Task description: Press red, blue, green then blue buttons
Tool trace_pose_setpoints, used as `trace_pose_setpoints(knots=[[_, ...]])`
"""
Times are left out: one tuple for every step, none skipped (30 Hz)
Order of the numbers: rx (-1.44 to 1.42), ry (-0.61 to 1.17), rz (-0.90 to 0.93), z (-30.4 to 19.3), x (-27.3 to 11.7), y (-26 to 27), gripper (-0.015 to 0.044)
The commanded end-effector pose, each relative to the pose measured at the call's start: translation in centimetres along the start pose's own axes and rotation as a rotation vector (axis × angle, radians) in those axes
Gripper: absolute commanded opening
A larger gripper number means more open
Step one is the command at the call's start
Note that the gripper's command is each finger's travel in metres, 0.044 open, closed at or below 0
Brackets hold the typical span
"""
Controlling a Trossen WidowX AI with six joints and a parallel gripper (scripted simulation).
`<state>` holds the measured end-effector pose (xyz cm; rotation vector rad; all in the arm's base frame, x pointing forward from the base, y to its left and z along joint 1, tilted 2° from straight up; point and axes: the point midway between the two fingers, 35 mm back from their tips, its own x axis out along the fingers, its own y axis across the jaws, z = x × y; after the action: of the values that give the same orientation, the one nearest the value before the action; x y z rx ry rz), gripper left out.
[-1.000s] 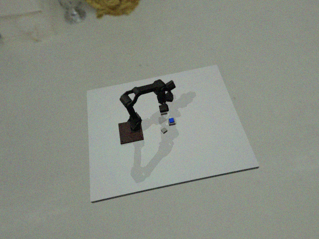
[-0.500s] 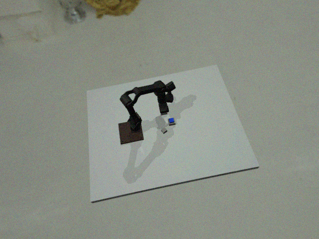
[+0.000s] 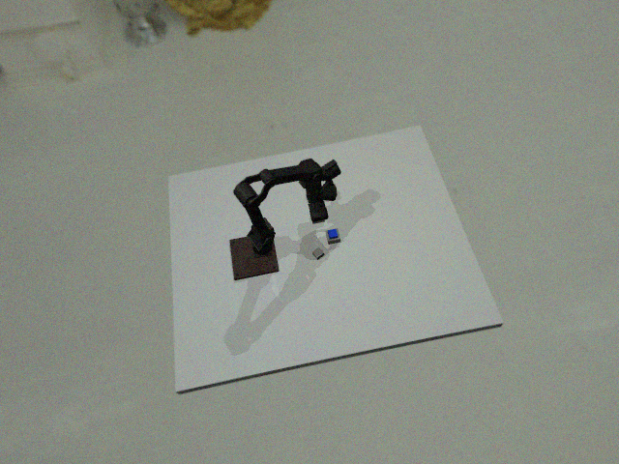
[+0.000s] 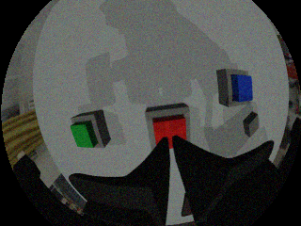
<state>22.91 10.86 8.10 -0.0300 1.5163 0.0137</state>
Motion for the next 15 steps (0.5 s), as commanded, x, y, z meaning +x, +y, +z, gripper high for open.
trace_pose_setpoints(knots=[[-0.004, 0.01, -0.011, -0.1, 1.1, -0.2, 0.002], [-0.004, 0.01, -0.011, -0.2, 1.3, -0.2, 0.002], [-0.004, 0.01, -0.011, -0.2, 1.4, -0.2, 0.002], [-0.004, 0.01, -0.011, -0.2, 1.6, -0.2, 0.002], [-0.004, 0.01, -0.011, -0.2, 1.7, -0.2, 0.002], [-0.004, 0.01, -0.011, -0.2, 1.9, -0.2, 0.002], [-0.004, 0.01, -0.011, -0.2, 2.0, -0.2, 0.002], [-0.004, 0.01, -0.011, -0.2, 2.1, -0.2, 0.002], [-0.004, 0.01, -0.011, -0.2, 2.1, -0.2, 0.002], [-0.004, 0.01, -0.011, -0.2, 2.1, -0.2, 0.002], [-0.004, 0.01, -0.011, -0.2, 2.1, -0.2, 0.002], [-0.004, 0.01, -0.011, -0.2, 2.1, -0.2, 0.002], [-0.004, 0.01, -0.011, -0.2, 2.1, -0.2, 0.002], [-0.004, 0.01, -0.011, -0.2, 2.1, -0.2, 0.002], [-0.004, 0.01, -0.011, -0.2, 2.1, -0.2, 0.002]])
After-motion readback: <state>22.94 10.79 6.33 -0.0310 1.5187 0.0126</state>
